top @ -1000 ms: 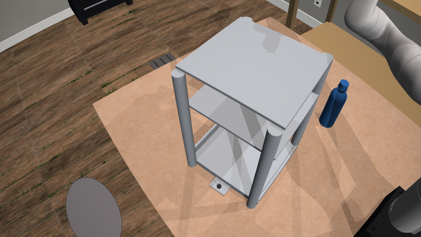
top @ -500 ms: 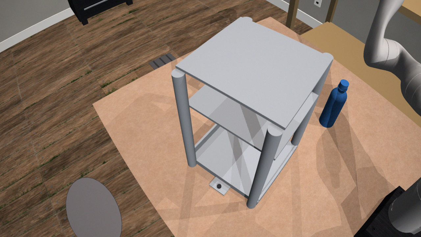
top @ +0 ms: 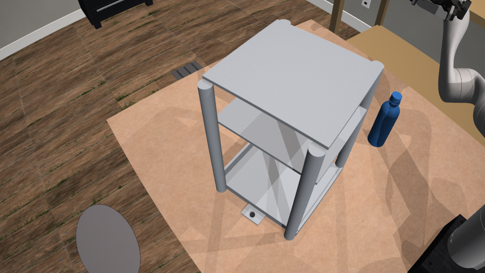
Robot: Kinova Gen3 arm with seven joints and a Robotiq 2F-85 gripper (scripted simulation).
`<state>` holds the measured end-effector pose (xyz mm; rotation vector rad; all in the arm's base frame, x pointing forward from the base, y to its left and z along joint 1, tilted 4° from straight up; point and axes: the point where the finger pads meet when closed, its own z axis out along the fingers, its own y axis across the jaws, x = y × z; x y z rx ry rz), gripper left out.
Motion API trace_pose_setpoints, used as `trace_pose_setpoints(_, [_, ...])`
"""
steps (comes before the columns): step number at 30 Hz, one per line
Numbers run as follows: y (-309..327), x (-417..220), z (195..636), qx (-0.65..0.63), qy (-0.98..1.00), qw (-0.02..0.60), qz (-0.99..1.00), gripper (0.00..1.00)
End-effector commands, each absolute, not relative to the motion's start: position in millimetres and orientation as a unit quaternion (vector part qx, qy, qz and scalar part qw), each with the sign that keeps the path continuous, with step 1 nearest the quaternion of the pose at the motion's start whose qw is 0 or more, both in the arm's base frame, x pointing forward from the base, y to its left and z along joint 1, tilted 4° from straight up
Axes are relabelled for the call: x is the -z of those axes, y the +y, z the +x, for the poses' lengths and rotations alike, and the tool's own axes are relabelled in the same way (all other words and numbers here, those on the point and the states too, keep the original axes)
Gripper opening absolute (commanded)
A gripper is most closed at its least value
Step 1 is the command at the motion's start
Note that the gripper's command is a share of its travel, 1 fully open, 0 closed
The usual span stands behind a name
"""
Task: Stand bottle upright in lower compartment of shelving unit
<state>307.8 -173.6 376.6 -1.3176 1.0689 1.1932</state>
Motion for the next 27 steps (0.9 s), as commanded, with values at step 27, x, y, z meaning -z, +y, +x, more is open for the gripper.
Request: trace_pose_setpoints(27, [-182.1,-362.6,305.7,-0.501,0.455,0.505,-0.536,0.73])
